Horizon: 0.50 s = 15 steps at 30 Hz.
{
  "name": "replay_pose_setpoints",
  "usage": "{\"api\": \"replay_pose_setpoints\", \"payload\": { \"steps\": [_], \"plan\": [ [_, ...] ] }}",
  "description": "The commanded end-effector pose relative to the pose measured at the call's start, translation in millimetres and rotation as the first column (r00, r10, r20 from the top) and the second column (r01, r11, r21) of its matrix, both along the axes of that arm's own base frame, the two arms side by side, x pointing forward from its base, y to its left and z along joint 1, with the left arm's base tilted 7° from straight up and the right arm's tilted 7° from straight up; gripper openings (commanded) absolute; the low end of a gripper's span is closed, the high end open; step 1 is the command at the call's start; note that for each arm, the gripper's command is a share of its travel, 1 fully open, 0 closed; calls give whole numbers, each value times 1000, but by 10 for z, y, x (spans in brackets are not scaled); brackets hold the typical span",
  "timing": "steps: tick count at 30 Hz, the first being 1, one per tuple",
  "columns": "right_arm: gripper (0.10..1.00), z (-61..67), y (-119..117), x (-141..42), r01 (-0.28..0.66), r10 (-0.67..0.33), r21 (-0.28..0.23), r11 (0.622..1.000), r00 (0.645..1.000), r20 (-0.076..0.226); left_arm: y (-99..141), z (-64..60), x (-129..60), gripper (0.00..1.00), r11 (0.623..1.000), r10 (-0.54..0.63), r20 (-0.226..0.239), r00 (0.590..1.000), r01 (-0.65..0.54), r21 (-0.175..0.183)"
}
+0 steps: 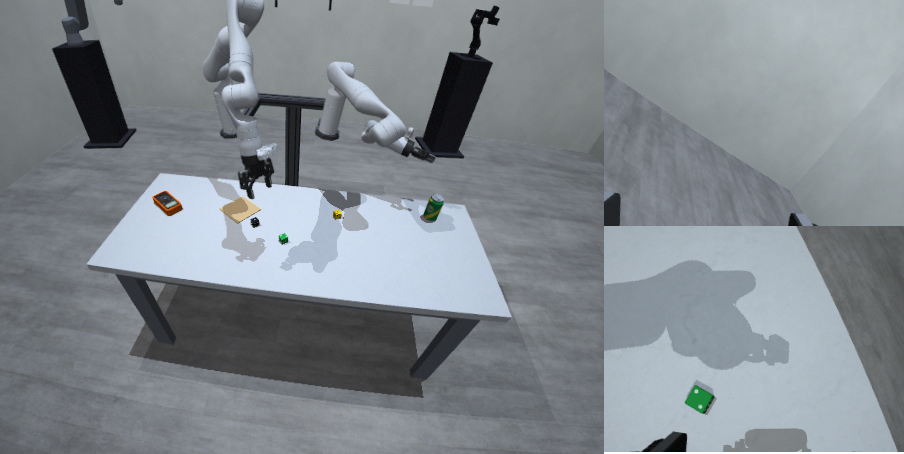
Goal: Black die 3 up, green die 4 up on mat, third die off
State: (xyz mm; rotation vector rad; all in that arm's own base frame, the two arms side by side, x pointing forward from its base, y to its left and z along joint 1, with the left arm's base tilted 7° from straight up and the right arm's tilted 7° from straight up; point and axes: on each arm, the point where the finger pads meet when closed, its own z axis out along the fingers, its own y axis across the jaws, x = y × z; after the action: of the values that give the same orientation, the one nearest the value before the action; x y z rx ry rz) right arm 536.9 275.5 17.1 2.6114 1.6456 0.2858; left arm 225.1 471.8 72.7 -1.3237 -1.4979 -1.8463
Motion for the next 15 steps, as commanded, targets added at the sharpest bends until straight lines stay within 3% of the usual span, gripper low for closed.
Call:
{"api": "replay_pose_setpoints", "payload": {
  "steps": [1, 15],
  "plan": [
    [1000, 12, 6, 6, 0, 0, 1, 1000, 1000, 2, 1, 8, 1, 1000, 1000, 0, 1, 1000, 0, 1],
    [1000, 45, -158, 66, -5, 5, -1, 1000, 1000, -2, -37, -2, 13, 1000, 1000, 2, 0, 1000, -2, -6]
  ]
}}
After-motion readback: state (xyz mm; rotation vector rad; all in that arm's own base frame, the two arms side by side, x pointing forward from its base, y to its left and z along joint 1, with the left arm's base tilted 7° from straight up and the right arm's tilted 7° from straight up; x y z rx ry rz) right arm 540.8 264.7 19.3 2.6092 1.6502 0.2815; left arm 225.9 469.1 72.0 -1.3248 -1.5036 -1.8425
